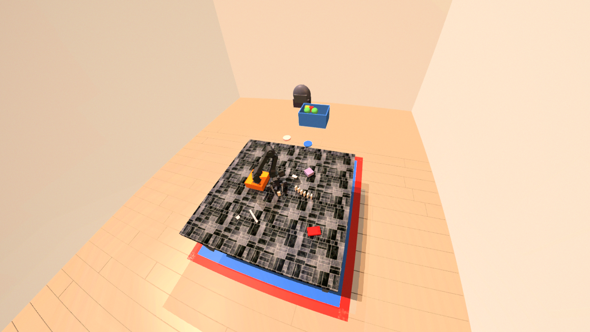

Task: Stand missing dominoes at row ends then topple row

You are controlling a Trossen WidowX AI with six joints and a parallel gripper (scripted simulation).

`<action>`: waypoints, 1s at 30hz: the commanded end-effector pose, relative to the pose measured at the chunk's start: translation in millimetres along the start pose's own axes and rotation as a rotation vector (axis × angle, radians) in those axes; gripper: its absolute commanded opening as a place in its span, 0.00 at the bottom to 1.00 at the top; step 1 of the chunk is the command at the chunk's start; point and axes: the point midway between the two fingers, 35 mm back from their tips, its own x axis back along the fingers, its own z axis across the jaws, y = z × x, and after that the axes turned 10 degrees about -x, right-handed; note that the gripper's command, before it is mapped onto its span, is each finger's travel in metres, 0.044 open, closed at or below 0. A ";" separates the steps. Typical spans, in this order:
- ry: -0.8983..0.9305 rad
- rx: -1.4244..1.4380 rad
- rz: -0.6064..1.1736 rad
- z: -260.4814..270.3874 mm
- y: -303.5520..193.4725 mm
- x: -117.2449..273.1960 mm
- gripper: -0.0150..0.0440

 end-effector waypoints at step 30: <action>-0.303 0.173 0.991 15.8 37.6 -37.4 1.00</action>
